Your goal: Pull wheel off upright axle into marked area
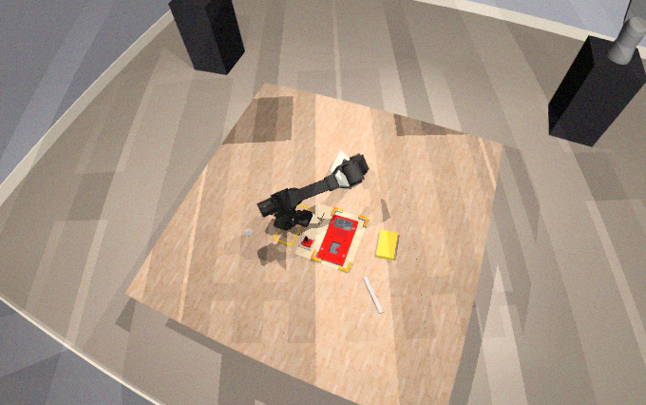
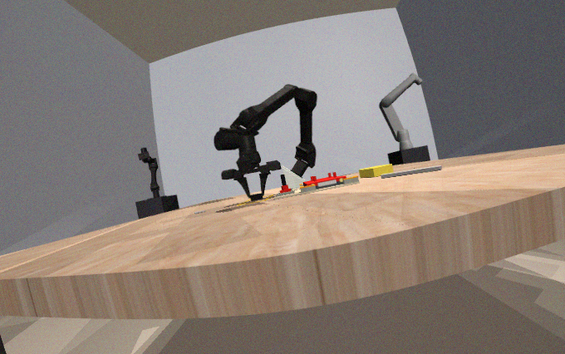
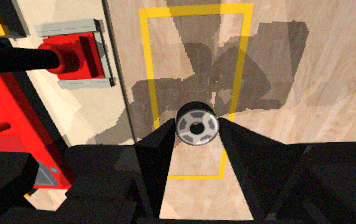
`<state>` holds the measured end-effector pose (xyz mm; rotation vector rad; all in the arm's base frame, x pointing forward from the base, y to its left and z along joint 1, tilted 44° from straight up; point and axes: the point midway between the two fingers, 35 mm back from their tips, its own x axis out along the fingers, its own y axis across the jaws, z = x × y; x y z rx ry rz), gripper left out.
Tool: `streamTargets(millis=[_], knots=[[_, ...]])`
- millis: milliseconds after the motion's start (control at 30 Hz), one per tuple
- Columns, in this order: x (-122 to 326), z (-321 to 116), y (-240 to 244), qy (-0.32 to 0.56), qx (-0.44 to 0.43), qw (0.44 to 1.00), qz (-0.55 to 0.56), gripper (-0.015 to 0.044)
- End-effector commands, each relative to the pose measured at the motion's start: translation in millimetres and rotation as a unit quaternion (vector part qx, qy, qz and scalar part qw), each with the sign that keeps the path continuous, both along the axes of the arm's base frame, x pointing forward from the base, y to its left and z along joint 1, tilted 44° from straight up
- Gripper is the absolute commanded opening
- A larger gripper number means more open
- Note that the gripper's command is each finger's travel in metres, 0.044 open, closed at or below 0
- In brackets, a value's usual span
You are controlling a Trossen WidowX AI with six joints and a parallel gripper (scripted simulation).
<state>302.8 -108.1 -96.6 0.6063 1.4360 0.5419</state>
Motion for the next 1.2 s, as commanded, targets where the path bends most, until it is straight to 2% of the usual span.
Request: streamTargets(millis=[0,200,233,467,600,767,800,967,1167], knots=[[0,0,0,0.0,0.0,1.0,0.0,0.0131],[0,1,-1,0.0,0.0,1.0,0.0,0.0289],[0,3,-4,0.0,0.0,1.0,0.0,0.03],[-3,40,-38,0.004,0.002,1.0,-0.001,0.03],[-4,44,-41,0.004,0.003,1.0,-0.001,0.03],[-32,61,-43,0.004,0.001,1.0,-0.005,0.0431],[-41,67,-44,0.005,0.001,1.0,-0.005,0.044],[-82,95,-43,0.008,0.003,1.0,-0.002,0.044],[-88,99,-42,0.008,0.003,1.0,-0.001,0.044]])
